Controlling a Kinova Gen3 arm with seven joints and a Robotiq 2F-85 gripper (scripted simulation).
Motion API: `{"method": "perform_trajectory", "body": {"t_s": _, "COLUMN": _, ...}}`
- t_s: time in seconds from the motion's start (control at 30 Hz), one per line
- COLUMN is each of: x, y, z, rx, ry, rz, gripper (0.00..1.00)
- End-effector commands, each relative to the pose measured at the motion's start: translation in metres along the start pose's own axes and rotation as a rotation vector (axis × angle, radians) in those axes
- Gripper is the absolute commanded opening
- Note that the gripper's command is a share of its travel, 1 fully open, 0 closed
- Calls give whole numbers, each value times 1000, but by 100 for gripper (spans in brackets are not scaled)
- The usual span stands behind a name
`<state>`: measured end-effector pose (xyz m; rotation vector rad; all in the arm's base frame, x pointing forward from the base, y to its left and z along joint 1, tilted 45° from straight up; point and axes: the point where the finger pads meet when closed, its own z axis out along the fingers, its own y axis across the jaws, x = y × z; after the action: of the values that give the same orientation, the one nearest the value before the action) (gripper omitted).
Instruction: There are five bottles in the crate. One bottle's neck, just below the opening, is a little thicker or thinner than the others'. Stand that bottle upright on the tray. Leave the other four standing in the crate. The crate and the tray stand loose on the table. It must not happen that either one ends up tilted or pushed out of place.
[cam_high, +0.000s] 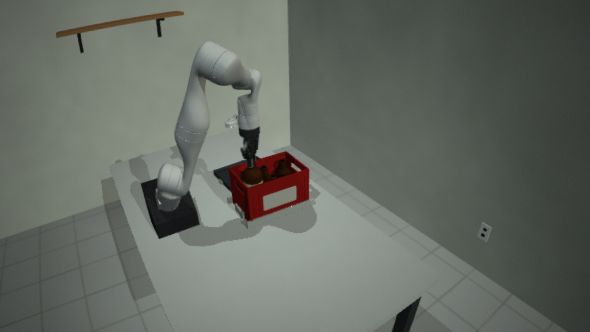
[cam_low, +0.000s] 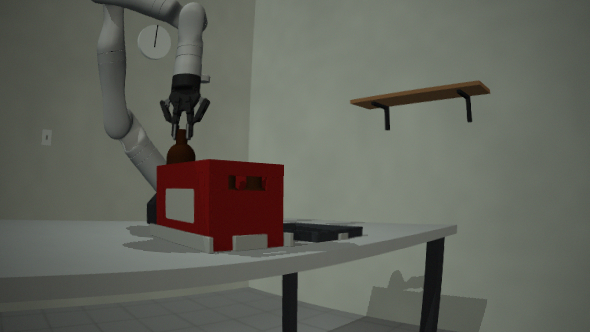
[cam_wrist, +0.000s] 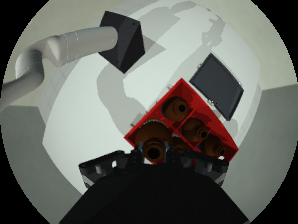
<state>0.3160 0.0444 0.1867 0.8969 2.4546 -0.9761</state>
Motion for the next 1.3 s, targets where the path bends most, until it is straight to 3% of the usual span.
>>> {"method": "perform_trajectory", "body": {"t_s": 0.0, "x": 0, "y": 2, "z": -5, "rx": -7, "ry": -1, "rz": 0, "gripper": 0}}
{"method": "perform_trajectory", "body": {"t_s": 0.6, "x": 0, "y": 2, "z": -18, "rx": -7, "ry": -1, "rz": 0, "gripper": 0}}
{"method": "perform_trajectory", "body": {"t_s": 1.27, "x": 0, "y": 2, "z": -20, "rx": -7, "ry": -1, "rz": 0, "gripper": 0}}
